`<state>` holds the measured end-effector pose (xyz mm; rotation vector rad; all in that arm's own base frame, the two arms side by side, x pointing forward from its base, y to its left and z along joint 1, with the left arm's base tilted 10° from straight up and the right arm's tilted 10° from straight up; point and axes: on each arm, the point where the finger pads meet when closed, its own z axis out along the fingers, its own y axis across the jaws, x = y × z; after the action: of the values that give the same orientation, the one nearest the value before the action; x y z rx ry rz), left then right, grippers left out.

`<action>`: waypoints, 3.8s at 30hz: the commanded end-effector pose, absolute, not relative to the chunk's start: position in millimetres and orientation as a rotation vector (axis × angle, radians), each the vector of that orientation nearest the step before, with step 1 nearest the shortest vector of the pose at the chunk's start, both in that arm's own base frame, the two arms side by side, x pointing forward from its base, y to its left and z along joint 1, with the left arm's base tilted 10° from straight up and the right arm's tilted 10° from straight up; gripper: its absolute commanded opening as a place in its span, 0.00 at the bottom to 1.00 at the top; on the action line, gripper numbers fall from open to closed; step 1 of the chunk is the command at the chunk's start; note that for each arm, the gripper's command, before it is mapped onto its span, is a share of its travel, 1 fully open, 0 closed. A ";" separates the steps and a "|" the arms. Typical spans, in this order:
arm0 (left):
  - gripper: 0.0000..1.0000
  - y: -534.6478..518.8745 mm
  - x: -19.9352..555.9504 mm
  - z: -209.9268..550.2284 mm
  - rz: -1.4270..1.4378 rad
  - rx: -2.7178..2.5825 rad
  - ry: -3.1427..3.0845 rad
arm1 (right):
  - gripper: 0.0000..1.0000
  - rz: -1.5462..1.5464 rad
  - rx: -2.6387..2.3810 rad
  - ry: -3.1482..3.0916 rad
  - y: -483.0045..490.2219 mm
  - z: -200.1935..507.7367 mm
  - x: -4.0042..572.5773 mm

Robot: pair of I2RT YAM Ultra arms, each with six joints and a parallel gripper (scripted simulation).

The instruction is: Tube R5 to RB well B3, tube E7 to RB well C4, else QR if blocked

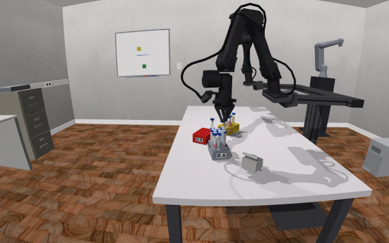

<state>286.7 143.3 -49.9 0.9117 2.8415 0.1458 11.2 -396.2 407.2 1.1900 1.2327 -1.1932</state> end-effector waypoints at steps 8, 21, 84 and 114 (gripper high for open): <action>0.00 144.5 290.9 -46.6 0.149 0.907 2.836 | 0.00 -1.226 1.174 1.179 -384.6 432.0 2.7; 0.00 142.2 297.4 -47.9 0.136 0.912 2.841 | 0.00 -1.226 1.174 1.179 -384.6 432.0 2.7; 0.00 141.6 293.5 -69.2 0.131 0.911 2.844 | 0.00 -1.226 1.174 1.179 -384.6 432.0 2.7; 0.00 147.0 309.4 -71.6 0.157 0.906 2.826 | 0.00 -1.226 1.174 1.179 -384.6 432.0 2.7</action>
<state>295.9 142.8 -74.3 0.9150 2.8490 0.1330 11.2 -396.2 407.2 1.1900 1.2327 -1.1932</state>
